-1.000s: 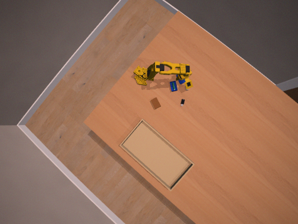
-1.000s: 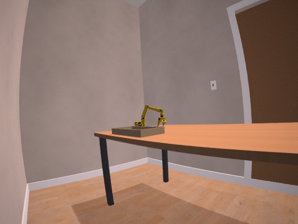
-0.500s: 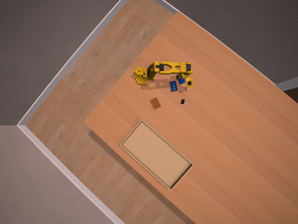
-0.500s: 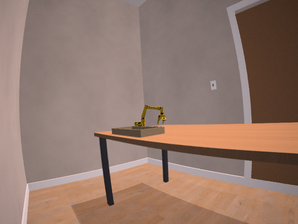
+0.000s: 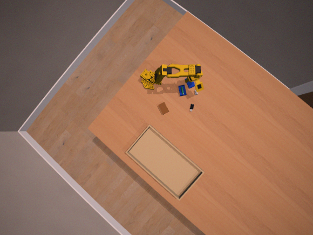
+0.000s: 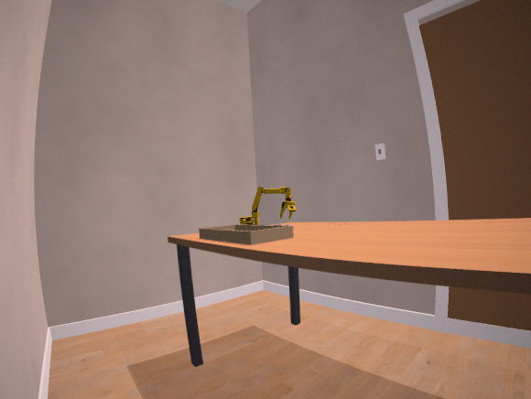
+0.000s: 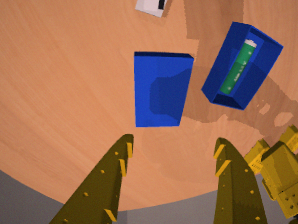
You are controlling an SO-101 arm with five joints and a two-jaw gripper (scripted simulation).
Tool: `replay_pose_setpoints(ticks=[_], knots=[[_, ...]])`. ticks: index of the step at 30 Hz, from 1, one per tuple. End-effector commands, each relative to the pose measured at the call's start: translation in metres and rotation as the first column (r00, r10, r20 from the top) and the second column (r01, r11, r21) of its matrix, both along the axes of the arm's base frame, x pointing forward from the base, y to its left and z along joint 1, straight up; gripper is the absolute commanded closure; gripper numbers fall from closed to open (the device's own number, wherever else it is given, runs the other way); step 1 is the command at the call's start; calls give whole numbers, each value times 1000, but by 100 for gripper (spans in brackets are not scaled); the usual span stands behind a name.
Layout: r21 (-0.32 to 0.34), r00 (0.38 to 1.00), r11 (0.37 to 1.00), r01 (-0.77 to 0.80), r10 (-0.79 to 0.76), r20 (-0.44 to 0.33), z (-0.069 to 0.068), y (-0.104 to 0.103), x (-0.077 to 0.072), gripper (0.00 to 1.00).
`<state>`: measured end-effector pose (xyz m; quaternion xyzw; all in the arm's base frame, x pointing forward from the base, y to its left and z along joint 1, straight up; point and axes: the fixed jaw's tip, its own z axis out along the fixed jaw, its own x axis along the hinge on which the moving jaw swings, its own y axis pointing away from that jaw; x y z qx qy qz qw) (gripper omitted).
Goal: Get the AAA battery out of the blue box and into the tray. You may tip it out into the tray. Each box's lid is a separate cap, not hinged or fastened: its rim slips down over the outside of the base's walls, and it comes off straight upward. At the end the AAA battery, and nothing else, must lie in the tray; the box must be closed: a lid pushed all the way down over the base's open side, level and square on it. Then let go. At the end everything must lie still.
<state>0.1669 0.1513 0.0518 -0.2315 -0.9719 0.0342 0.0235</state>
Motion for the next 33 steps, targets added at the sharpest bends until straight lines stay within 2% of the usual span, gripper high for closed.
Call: replay_pose_setpoints(ticks=[1,23,33], knots=[[55,998,998,-2,-2,62,18,7,4,71],[56,998,998,-2,-2,63,18,7,4,71],[96,994,995,-5,-5,106,31,10,7,71]])
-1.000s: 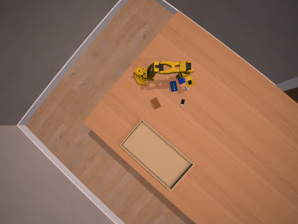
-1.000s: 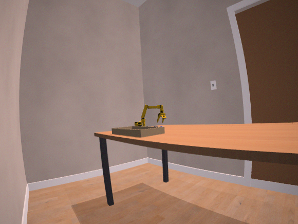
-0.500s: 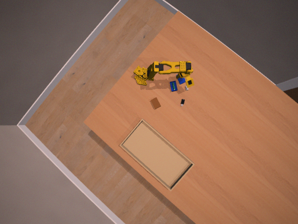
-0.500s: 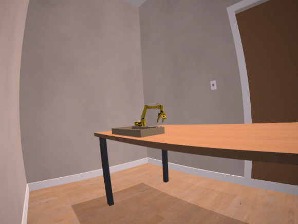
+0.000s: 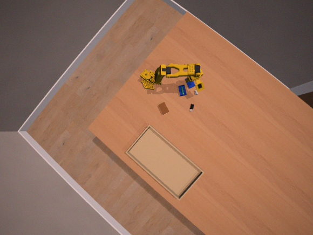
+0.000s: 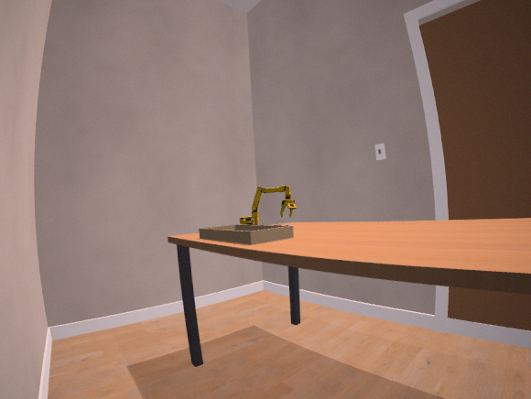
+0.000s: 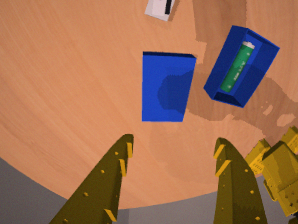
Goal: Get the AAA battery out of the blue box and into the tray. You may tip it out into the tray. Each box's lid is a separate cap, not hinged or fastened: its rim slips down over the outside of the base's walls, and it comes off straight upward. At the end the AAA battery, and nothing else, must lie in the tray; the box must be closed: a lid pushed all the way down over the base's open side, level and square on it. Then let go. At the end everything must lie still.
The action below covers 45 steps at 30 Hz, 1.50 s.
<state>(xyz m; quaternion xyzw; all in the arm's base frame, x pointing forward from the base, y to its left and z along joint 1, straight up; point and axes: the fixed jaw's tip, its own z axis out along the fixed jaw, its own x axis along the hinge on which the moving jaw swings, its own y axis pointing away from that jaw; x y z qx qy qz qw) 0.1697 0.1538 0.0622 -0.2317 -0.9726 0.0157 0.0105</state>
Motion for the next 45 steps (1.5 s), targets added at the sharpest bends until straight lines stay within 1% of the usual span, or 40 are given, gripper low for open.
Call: replay_pose_setpoints(ticks=[1,30,39,45], knots=[[67,997,998,-2,-3,74,21,7,5,71],[68,997,998,-8,3,76,21,7,5,71],[66,997,997,-36,31,76,21,6,5,71],[62,993,994,-89,84,78,21,5,4,71]])
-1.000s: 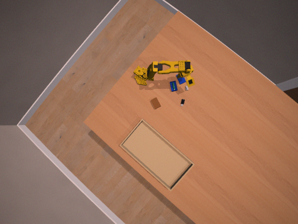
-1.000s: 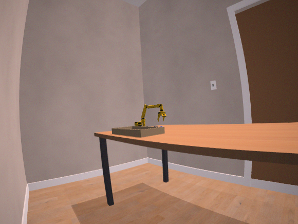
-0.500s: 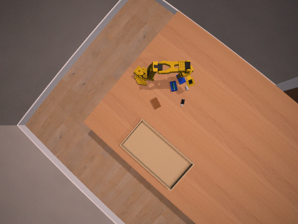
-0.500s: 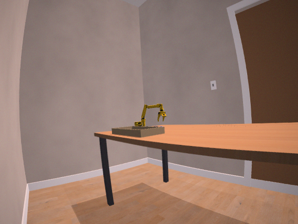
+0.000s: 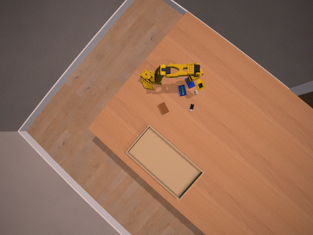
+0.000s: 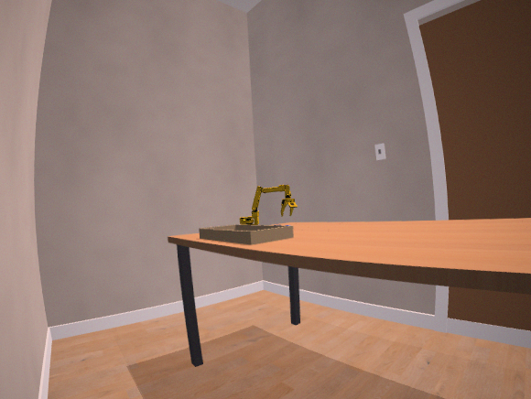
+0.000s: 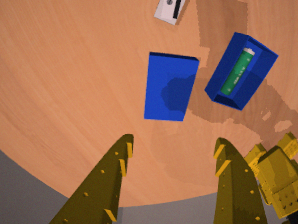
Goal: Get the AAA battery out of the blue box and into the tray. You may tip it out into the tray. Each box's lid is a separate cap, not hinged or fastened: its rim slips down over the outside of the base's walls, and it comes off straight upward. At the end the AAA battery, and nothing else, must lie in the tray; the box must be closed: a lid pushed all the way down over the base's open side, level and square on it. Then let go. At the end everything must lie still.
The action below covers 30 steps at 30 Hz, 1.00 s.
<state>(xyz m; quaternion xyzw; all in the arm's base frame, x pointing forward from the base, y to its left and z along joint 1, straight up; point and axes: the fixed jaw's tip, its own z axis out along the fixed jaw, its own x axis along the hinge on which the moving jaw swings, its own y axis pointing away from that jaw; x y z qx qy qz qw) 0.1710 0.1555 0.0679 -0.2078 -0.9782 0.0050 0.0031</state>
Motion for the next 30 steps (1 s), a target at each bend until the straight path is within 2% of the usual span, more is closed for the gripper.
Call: replay_pose_setpoints(ticks=[1,16,21,26,28,30], knots=[[47,997,998,-50,48,57,16,3,3,71],[31,958,959,-282,280,60,17,-4,1,71],[22,913,914,-405,404,60,17,-8,0,71],[13,841,842,-539,538,59,17,-13,-1,71],[13,841,842,-539,538,59,17,-13,-1,71],[9,804,805,-594,592,58,18,-16,-2,71]])
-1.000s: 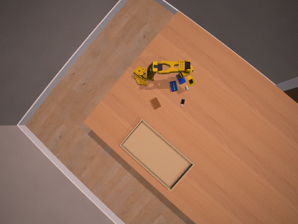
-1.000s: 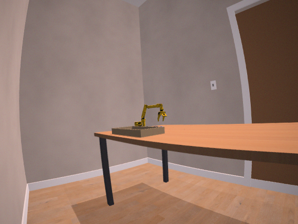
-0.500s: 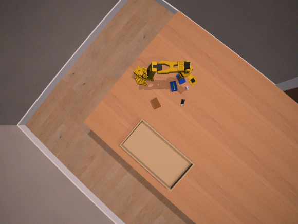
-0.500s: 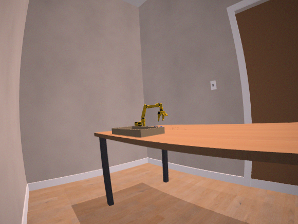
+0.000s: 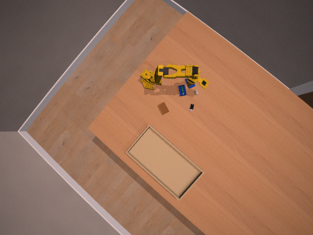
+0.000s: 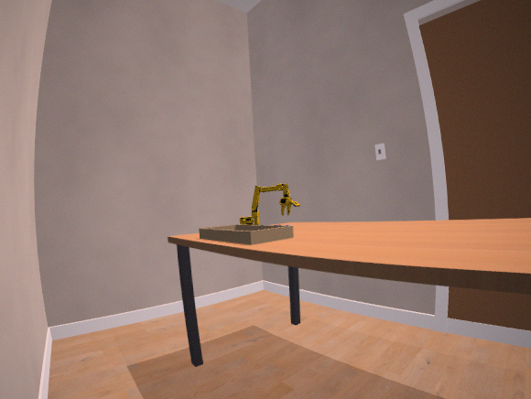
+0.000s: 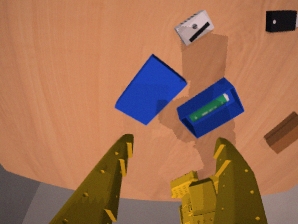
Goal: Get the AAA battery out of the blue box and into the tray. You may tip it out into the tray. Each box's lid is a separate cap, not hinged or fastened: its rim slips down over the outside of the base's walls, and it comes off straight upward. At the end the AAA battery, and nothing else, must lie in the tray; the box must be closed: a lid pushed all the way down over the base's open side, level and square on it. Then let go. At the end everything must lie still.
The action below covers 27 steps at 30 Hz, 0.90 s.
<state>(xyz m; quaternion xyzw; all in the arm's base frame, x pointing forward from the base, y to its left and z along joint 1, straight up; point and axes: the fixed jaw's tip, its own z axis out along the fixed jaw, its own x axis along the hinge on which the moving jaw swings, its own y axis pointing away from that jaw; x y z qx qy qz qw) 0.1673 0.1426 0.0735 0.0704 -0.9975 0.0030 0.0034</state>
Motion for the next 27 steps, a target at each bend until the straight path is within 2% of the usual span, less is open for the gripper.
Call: replay_pose_setpoints(ticks=[1,7,13,15,21,27], knots=[[31,993,993,-110,109,48,12,-4,2,71],[19,946,947,-321,320,48,12,-11,-1,71],[8,846,847,-531,530,45,12,-20,-3,71],[8,846,847,-531,530,45,12,-20,-3,71],[-1,694,695,-719,719,39,13,-28,-6,71],[-7,499,499,-866,866,31,12,-37,-8,71]])
